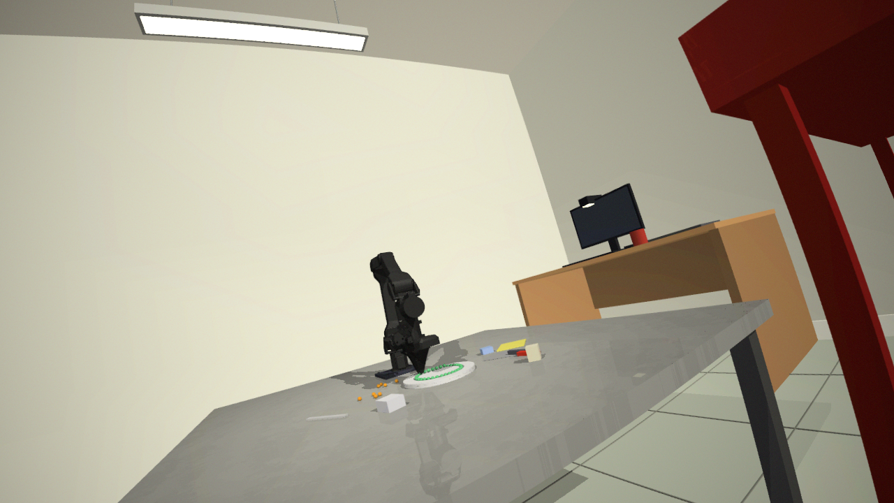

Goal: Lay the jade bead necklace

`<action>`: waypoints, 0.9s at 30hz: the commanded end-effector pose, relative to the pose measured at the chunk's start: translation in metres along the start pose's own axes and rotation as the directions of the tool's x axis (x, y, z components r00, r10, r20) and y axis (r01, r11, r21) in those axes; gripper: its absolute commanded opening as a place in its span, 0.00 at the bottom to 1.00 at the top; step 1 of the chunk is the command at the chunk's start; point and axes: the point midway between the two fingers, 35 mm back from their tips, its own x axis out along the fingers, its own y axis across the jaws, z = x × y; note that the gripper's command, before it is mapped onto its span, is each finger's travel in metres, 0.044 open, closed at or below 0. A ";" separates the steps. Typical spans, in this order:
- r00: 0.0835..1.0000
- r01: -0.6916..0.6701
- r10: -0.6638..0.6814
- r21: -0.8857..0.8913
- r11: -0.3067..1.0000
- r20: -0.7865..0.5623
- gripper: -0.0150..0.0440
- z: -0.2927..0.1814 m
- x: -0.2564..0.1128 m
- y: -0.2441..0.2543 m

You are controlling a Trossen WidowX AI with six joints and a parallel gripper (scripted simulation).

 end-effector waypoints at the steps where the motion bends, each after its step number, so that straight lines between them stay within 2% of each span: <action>1: 1.000 -0.005 0.005 0.000 1.000 -0.001 0.25 0.000 0.000 0.001; 27: 1.000 0.000 0.000 0.006 1.000 0.001 0.25 0.001 -0.006 -0.004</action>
